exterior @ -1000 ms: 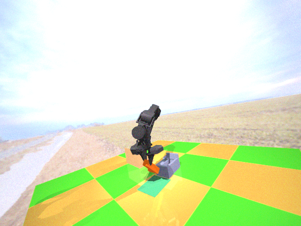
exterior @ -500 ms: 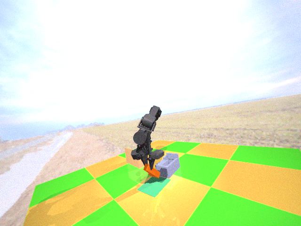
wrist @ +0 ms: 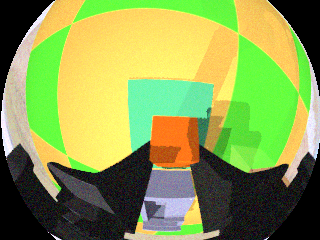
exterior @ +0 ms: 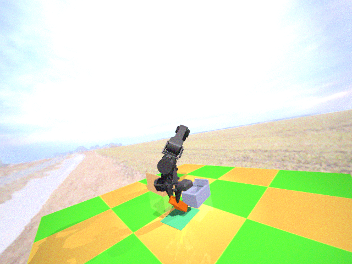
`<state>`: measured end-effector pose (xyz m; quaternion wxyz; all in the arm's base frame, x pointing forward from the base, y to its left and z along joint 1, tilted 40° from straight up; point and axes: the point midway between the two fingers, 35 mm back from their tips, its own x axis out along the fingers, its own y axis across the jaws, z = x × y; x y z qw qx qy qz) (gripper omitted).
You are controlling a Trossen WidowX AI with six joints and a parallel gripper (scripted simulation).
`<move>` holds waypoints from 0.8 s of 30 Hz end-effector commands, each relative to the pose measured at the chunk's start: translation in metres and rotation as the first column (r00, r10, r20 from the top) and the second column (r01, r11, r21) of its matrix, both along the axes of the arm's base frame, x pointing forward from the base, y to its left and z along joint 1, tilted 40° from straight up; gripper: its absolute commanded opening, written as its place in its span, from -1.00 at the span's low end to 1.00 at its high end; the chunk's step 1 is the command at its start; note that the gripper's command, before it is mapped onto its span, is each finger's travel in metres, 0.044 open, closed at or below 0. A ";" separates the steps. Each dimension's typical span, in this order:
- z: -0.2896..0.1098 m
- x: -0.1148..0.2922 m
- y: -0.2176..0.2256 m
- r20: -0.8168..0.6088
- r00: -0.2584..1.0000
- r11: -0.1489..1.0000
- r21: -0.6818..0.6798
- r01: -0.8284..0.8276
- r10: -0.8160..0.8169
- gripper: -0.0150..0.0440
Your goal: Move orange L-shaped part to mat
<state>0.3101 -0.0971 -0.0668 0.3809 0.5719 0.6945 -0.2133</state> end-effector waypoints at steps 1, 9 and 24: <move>-0.001 0.000 0.001 -0.003 1.000 1.000 0.003 0.005 -0.005 -0.49; -0.001 0.000 0.001 -0.003 1.000 1.000 0.003 0.005 -0.005 -0.49; 0.001 0.000 -0.001 -0.002 1.000 1.000 0.001 0.000 0.000 0.40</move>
